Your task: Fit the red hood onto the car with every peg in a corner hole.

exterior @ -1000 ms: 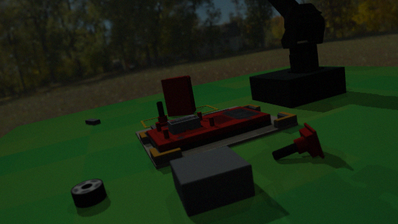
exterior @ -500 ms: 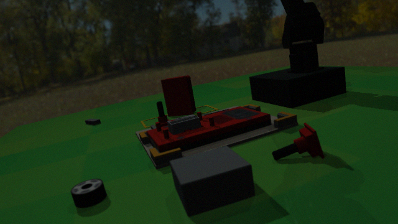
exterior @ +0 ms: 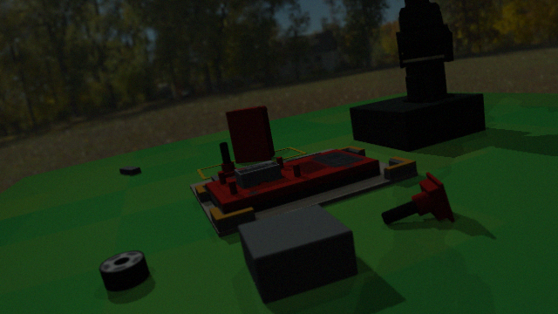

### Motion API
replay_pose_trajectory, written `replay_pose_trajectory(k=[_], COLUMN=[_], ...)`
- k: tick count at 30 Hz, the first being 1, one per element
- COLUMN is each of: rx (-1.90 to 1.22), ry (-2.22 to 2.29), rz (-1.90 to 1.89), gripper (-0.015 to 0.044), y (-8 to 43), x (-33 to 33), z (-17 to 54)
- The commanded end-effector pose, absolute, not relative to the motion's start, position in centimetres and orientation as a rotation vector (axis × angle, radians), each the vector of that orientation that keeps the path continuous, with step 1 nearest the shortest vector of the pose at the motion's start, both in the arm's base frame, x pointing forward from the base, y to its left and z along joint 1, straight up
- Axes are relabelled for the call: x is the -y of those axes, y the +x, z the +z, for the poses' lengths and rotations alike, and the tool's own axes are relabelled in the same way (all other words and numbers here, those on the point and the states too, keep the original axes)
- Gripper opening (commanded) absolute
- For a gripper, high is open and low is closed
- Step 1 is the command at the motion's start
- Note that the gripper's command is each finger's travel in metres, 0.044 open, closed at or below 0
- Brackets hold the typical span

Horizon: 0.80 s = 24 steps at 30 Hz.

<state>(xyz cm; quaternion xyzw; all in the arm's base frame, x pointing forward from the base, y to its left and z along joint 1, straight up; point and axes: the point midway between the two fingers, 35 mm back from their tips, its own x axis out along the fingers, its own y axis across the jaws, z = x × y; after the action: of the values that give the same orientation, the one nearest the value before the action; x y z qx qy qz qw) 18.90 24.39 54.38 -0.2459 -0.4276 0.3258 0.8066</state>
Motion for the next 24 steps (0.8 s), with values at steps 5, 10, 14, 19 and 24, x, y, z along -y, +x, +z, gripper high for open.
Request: replay_pose_trajectory(k=[5,10,14,19,24], rx=[0.707,0.534,0.385,0.189,-0.014], ry=[-0.916,-1.156,-1.333,-1.532,-1.703], rz=[0.569,0.525,0.513,0.532,0.592], gripper=[0.0,0.0,0.0,0.0,0.0], y=[26.9,31.9,35.4,38.8,41.0], x=[-23.5,-21.6,-19.3,-15.5,-10.9], z=[49.0,44.6,40.9,36.2,31.4])
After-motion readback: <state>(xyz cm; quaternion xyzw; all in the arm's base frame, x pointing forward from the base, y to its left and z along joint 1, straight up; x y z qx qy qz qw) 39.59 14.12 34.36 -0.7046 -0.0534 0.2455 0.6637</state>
